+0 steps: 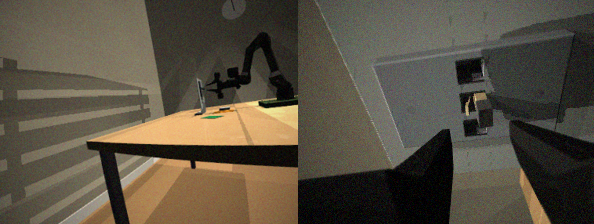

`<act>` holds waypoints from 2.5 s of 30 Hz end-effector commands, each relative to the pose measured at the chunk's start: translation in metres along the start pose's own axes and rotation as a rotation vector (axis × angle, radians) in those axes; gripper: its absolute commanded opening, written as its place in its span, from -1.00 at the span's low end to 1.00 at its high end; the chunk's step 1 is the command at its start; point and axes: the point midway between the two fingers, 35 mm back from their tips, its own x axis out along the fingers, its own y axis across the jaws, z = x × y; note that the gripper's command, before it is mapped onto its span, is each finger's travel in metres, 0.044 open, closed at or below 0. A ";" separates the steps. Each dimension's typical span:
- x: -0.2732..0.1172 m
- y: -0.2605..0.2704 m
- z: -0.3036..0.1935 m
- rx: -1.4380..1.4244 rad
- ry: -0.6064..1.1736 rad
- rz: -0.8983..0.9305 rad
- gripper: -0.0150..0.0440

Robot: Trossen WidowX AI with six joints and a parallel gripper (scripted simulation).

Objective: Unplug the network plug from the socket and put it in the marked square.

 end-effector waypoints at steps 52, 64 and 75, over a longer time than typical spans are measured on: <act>0.014 -0.003 0.003 0.010 -0.004 -0.004 -0.49; 0.007 -0.003 0.001 0.010 -0.004 -0.005 -0.49; 0.000 -0.003 0.001 0.010 -0.004 -0.006 -0.49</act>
